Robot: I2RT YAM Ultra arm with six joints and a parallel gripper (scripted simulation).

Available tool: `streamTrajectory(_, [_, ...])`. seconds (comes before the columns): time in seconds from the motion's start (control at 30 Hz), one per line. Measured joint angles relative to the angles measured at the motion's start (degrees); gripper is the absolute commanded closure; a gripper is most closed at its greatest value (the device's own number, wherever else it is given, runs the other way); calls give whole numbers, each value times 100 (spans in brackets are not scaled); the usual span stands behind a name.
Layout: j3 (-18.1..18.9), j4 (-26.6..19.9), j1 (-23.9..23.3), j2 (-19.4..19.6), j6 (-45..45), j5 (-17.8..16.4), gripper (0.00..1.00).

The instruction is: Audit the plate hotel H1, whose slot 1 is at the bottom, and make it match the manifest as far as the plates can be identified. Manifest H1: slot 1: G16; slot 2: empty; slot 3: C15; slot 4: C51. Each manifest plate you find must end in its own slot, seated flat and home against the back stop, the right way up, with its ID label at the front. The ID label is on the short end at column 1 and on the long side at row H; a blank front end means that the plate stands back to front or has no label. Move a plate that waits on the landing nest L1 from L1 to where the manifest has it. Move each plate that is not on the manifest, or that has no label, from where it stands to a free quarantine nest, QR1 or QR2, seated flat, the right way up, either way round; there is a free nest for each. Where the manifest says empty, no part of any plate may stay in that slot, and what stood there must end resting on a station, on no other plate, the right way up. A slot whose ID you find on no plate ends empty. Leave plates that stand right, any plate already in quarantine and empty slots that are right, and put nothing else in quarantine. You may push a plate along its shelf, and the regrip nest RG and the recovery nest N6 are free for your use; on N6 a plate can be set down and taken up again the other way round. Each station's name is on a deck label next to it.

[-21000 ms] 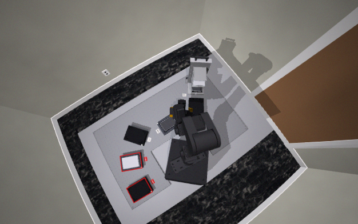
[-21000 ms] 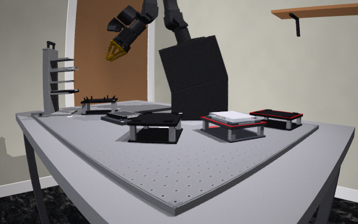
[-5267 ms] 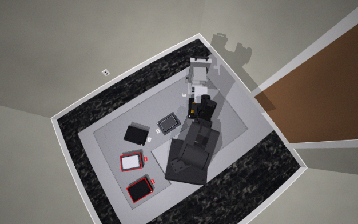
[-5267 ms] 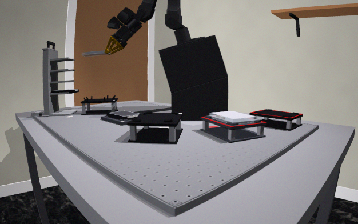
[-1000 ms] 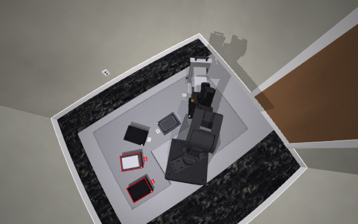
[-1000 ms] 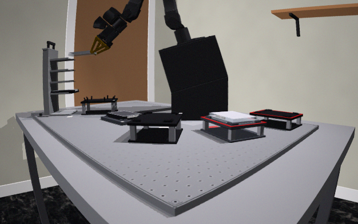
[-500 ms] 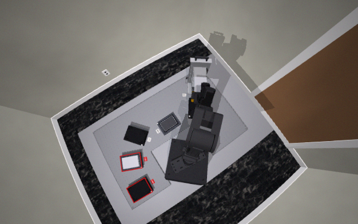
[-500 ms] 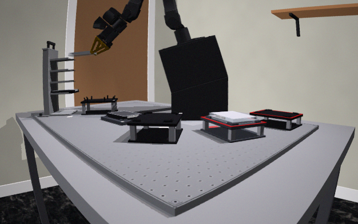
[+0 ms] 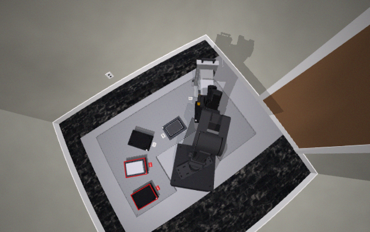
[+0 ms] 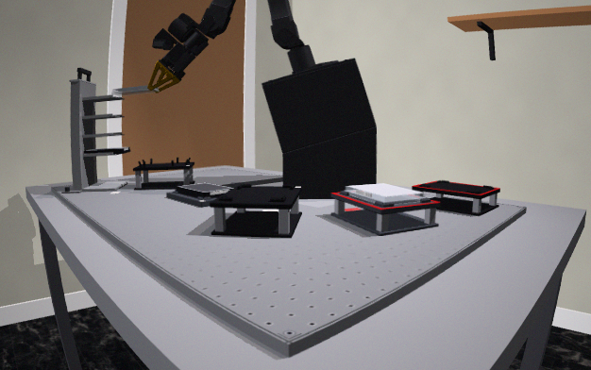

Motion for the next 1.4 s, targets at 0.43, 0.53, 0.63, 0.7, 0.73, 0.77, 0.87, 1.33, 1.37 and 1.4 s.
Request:
streamTrajectory(0.43, [166, 2, 48, 162, 24, 42, 14])
streamTrajectory(0.53, [208, 2, 57, 199, 26, 46, 14])
streamTrajectory(0.63, [238, 4, 61, 214, 31, 55, 14])
streamTrajectory(0.7, [260, 4, 70, 245, 33, 59, 14])
streamTrajectory(0.73, [269, 4, 72, 260, 35, 61, 14])
streamTrajectory(0.77, [278, 4, 76, 275, 37, 66, 14])
streamTrajectory(0.87, [315, 4, 87, 315, 42, 74, 14])
streamTrajectory(1.33, [490, 7, 127, 479, 63, 109, 14])
streamTrajectory(1.37, [501, 7, 129, 494, 63, 111, 14])
streamTrajectory(1.4, [514, 7, 133, 507, 66, 114, 14])
